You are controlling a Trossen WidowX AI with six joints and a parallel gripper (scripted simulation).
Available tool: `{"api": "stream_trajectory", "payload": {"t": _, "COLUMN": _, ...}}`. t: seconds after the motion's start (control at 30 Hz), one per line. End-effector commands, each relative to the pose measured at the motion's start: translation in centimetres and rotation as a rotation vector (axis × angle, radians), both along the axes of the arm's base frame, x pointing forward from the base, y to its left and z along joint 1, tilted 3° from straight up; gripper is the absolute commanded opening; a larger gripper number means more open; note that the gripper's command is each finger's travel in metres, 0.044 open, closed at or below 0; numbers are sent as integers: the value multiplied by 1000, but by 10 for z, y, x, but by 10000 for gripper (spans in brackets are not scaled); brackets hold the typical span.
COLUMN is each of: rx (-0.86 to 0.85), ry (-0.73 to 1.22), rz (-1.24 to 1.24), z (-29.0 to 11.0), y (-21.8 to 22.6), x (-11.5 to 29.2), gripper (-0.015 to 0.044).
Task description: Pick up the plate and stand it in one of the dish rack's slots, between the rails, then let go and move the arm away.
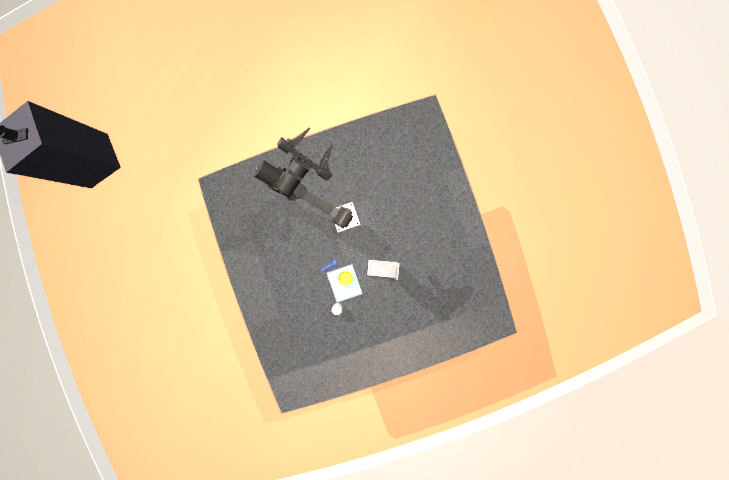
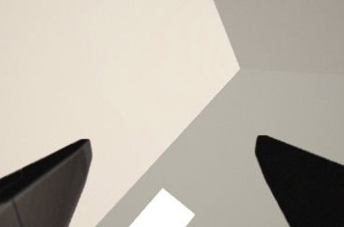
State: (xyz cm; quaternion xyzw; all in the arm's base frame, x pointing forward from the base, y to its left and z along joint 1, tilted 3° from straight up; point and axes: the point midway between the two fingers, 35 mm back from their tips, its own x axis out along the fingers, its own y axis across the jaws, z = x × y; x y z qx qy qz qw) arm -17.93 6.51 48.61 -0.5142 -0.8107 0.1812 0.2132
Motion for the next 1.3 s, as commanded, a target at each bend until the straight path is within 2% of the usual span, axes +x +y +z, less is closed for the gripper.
{"api": "stream_trajectory", "payload": {"t": 0.0, "rx": 0, "ry": 4, "rz": -1, "z": 0, "y": 0, "x": 1, "gripper": 400}}
{"api": "stream_trajectory", "payload": {"t": 0.33, "rx": -22, "ry": 227, "rz": -91, "z": 13, "y": 25, "x": 43, "gripper": 400}}
{"api": "stream_trajectory", "payload": {"t": 0.8, "rx": -60, "ry": 644, "rz": -285, "z": 22, "y": 63, "x": 137, "gripper": 400}}
{"api": "stream_trajectory", "payload": {"t": 1.27, "rx": -47, "ry": 1061, "rz": -487, "z": 7, "y": 79, "x": 237, "gripper": 400}}
